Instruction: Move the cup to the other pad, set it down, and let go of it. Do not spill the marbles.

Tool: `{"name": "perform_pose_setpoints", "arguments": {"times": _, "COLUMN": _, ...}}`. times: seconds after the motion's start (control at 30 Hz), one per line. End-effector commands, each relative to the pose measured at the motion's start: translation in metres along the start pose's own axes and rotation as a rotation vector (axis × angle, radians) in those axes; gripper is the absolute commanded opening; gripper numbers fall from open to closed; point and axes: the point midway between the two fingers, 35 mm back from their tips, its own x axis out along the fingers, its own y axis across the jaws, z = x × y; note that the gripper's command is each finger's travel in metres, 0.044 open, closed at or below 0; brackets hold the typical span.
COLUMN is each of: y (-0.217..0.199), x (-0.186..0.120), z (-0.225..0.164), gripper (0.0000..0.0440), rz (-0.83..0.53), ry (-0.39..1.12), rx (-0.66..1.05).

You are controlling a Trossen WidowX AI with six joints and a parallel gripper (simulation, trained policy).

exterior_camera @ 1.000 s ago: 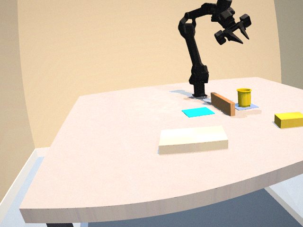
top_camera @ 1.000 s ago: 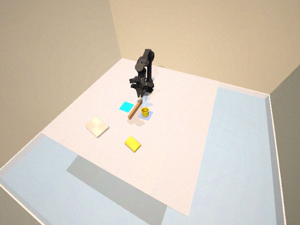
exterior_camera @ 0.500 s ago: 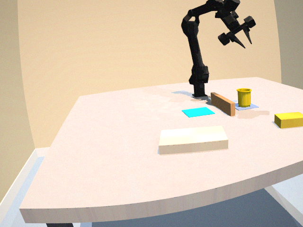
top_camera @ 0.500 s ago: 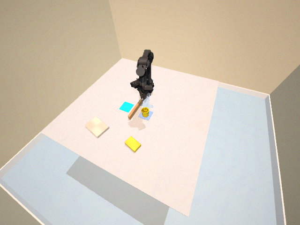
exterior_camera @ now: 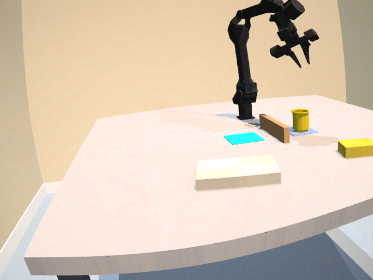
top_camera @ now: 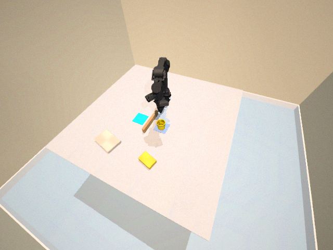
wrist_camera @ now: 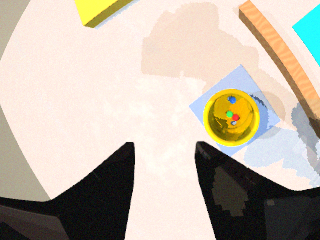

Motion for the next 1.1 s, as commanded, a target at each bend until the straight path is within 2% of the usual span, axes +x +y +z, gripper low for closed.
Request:
{"name": "perform_pose_setpoints", "arguments": {"times": 0.0, "y": -0.005, "x": 0.009, "z": 0.0, "gripper": 0.0156, "rz": -0.052, "ry": 0.017, "rx": 0.02}}
{"name": "perform_pose_setpoints", "arguments": {"times": 0.73, "y": -0.052, "x": 0.059, "z": -0.016, "gripper": 0.0171, "rz": -0.415, "ry": 0.137, "rx": 0.088}}
{"name": "perform_pose_setpoints", "arguments": {"times": 1.07, "y": -0.072, "x": 0.084, "z": -0.022, "gripper": 0.0187, "rz": -0.53, "ry": 0.152, "rx": 0.111}}
